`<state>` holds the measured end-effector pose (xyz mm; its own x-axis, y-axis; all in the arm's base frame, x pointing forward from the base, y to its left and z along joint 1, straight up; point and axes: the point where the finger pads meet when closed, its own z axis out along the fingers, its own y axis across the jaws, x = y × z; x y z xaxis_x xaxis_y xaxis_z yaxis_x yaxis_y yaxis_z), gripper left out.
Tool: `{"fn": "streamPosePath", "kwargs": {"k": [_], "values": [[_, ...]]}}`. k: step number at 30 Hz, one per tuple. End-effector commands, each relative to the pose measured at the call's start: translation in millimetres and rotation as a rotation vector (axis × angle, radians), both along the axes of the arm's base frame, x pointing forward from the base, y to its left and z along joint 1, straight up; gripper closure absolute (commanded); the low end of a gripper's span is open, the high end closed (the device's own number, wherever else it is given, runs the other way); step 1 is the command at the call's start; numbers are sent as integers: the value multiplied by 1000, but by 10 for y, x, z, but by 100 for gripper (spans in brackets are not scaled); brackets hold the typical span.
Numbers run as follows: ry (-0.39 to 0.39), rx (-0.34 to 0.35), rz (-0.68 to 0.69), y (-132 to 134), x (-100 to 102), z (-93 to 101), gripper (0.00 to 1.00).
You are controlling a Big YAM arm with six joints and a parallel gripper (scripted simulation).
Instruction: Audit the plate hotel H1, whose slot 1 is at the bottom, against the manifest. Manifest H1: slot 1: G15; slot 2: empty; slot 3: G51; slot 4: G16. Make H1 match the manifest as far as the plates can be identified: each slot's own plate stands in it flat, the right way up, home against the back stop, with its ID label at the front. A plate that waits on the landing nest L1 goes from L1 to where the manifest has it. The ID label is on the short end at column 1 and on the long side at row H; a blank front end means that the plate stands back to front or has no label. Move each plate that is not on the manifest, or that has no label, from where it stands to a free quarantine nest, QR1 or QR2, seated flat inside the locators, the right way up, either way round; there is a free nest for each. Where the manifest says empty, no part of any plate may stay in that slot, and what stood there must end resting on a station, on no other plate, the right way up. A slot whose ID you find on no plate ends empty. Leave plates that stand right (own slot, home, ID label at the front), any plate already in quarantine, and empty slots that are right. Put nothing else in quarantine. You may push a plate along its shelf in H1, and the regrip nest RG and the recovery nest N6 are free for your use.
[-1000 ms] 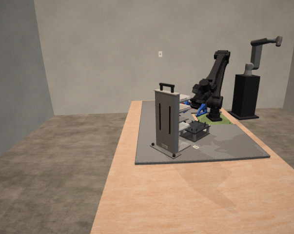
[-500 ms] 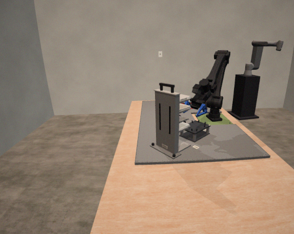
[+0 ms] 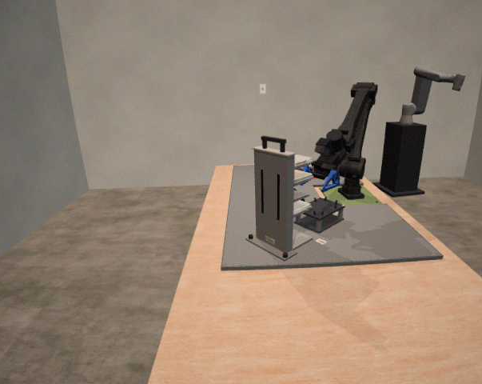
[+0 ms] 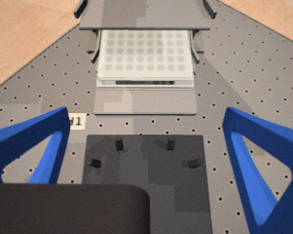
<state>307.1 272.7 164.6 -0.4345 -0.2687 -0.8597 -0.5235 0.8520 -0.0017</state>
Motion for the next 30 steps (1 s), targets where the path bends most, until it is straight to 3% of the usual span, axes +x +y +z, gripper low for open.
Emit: {"fn": "streamPosePath", "kwargs": {"k": [1, 25, 26, 27, 29, 30], "values": [[-80, 77, -1, 176, 200, 507, 0], [-80, 77, -1, 176, 200, 507, 0], [-88, 90, 2, 174, 157, 572, 0], [-77, 82, 5, 172, 118, 540, 0], [-22, 29, 5, 25, -50, 165, 0], [-20, 31, 4, 14, -66, 160, 0]]}}
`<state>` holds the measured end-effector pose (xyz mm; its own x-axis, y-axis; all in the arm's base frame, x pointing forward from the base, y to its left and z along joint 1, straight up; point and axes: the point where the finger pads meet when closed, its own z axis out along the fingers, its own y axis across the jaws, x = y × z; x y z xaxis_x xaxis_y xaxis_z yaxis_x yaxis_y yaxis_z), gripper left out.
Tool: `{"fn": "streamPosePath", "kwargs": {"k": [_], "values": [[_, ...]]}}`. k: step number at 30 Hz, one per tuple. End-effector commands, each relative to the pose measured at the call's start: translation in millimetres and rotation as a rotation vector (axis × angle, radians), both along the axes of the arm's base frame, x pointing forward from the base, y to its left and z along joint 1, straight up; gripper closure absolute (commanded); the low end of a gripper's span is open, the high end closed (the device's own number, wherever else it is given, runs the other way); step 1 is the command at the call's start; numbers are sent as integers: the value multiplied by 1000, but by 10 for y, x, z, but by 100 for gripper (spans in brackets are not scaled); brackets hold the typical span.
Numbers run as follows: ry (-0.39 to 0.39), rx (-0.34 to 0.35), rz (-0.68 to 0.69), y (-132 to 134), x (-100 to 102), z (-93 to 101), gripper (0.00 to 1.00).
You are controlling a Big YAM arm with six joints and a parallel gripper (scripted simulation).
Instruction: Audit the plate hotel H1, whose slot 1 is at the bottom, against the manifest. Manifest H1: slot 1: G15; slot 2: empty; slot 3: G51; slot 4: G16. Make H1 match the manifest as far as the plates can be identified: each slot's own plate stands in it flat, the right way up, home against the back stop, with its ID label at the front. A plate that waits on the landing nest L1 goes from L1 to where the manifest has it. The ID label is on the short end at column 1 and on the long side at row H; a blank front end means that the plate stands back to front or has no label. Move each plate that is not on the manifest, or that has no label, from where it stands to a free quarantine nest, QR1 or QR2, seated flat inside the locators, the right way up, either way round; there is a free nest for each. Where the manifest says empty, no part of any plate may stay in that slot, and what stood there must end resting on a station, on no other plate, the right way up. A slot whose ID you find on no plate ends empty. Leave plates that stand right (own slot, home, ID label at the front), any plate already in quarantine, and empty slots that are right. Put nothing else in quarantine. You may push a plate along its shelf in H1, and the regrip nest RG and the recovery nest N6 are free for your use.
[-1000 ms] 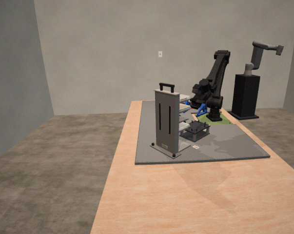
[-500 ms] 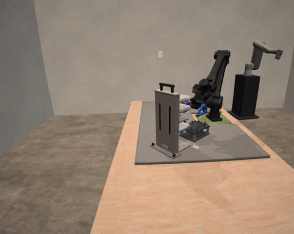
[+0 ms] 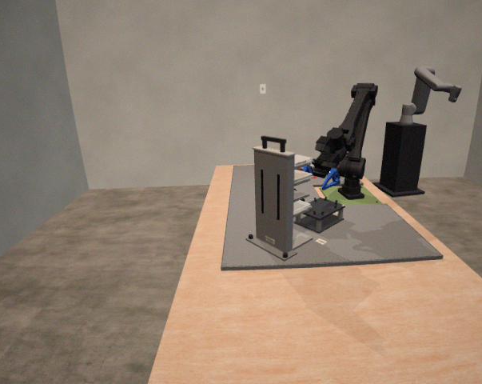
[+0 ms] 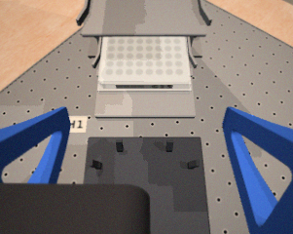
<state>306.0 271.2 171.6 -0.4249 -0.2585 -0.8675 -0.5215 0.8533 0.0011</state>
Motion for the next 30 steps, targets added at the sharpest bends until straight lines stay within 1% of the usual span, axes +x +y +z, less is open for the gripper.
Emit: {"fn": "streamPosePath", "kwargs": {"k": [1, 13, 15, 16, 19, 24, 27, 30], "values": [[-8, 21, 6, 20, -69, 90, 0], [-7, 20, 6, -68, -210, 84, 0], [-28, 45, 7, -44, -197, 119, 0], [-12, 26, 7, -39, -195, 16, 0], [-13, 26, 7, -50, -212, -31, 0], [-23, 36, 9, -56, -226, -17, 0], [-12, 26, 6, -72, -245, -124, 0], [-12, 26, 6, -82, -262, -171, 0]]}}
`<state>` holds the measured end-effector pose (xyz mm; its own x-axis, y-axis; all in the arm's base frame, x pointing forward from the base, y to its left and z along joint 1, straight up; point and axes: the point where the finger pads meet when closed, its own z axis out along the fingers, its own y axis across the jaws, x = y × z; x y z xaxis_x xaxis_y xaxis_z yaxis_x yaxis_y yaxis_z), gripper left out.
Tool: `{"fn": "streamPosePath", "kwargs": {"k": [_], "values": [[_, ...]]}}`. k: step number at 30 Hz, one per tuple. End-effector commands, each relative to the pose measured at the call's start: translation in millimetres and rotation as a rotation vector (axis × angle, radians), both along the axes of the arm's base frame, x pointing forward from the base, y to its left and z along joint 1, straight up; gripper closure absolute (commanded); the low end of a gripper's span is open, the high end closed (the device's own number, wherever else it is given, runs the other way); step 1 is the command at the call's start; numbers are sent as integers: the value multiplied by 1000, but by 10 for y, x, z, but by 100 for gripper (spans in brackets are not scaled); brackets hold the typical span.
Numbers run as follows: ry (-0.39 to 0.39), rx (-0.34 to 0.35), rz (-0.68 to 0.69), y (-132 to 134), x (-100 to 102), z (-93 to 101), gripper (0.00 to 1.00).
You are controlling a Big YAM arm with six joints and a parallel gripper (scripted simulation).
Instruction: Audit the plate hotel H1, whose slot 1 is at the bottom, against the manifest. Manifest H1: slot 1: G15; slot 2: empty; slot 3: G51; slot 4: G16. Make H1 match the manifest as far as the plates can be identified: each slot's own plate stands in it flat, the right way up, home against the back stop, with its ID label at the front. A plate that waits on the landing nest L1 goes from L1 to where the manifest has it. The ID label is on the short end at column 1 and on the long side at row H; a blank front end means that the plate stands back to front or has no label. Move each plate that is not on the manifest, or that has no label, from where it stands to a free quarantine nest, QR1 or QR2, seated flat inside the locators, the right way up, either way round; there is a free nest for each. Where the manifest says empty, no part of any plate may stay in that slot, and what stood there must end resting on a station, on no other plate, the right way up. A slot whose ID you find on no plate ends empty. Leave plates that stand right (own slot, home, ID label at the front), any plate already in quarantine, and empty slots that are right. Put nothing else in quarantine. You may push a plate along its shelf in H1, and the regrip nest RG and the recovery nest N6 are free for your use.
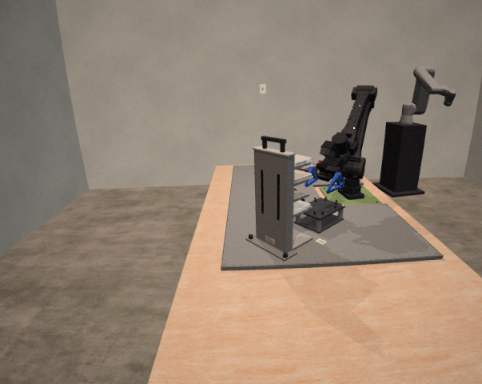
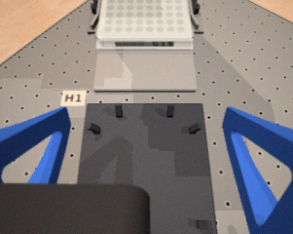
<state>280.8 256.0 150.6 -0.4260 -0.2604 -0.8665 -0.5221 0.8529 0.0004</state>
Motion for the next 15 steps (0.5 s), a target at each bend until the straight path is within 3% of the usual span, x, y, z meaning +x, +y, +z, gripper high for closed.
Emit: {"fn": "streamPosePath", "kwargs": {"k": [1, 10, 11, 15], "values": [[-14, 28, 6, 67, -15, 23, 0], [-19, 28, 9, 68, -21, -45, 0], [-56, 66, 3, 182, 129, 242, 0], [-60, 58, -2, 187, 216, 227, 0]]}}
